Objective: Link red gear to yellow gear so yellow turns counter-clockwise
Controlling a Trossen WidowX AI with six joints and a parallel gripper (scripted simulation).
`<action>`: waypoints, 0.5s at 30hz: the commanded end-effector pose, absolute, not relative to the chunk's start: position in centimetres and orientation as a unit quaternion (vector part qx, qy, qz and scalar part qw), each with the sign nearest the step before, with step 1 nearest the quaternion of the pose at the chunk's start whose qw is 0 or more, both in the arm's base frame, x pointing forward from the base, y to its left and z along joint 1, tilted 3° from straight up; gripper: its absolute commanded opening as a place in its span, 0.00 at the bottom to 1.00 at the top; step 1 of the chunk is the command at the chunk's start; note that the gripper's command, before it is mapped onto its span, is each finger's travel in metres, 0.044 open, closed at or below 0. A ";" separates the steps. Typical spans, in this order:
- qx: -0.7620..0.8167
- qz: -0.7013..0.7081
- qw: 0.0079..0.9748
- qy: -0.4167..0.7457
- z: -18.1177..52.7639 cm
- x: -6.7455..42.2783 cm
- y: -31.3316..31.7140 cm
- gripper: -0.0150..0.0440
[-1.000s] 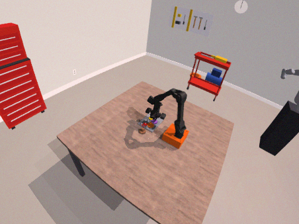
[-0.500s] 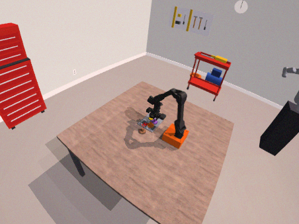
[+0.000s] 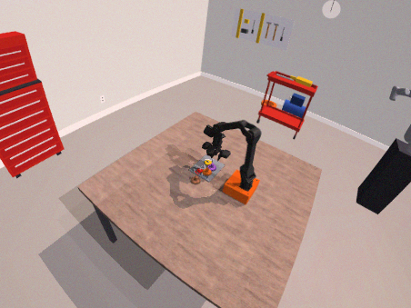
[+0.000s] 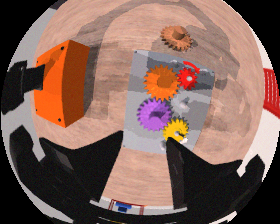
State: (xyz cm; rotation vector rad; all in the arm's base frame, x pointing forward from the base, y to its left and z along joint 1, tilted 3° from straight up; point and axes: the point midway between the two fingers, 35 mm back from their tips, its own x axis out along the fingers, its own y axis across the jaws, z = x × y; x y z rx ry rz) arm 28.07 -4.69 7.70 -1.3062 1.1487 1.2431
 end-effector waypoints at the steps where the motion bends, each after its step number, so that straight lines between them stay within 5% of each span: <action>1: -0.547 0.498 0.489 0.463 10.7 28.2 -4.7 0.80; 6: -0.547 0.498 0.489 0.463 10.7 28.2 -4.7 1.00; 15: -0.547 0.498 0.489 0.463 10.7 28.2 -4.7 1.00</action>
